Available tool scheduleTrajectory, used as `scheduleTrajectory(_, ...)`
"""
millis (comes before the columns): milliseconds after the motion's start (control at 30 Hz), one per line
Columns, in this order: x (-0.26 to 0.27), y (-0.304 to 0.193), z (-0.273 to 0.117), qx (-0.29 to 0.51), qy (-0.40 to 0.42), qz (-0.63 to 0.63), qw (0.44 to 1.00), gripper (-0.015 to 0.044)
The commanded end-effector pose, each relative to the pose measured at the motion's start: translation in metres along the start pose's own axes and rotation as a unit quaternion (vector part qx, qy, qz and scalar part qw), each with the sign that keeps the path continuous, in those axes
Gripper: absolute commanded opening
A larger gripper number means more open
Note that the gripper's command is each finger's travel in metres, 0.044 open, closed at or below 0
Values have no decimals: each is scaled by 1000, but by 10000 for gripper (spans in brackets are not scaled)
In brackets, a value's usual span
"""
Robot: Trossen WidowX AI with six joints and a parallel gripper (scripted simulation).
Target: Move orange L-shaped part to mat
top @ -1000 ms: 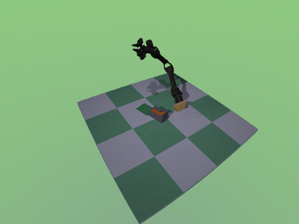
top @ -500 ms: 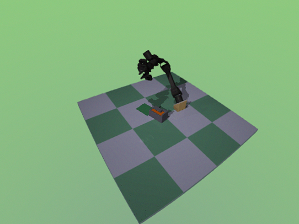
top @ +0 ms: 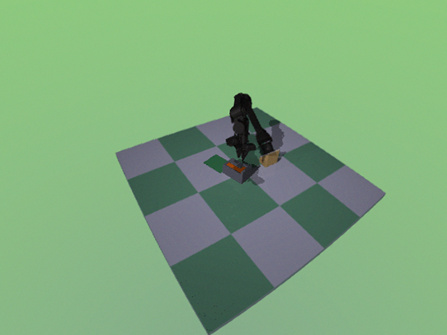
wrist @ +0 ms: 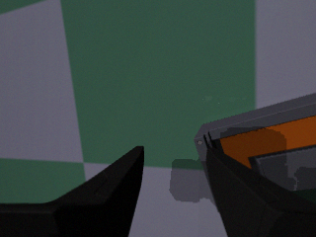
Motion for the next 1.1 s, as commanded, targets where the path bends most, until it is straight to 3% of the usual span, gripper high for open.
scheduleTrajectory(0, -2, -39, 36, 104, -134, -184, 968, 180)
scheduleTrajectory(367, -3, -40, 38, 109, -140, -191, 965, 180)
scheduleTrajectory(667, -25, -51, 105, 108, -141, -191, 965, 180)
scheduleTrajectory(1067, -28, -53, 114, 108, -141, -191, 965, 180)
Point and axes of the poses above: the point midway between the two fingers, 35 mm back from their tips, its own z axis out along the fingers, its own x axis across the jaws, y = z × x, the point moved 8 cm from there along -z, back along the fingers, and after that the axes turned 5 degrees about z, right-handed, at the moved point
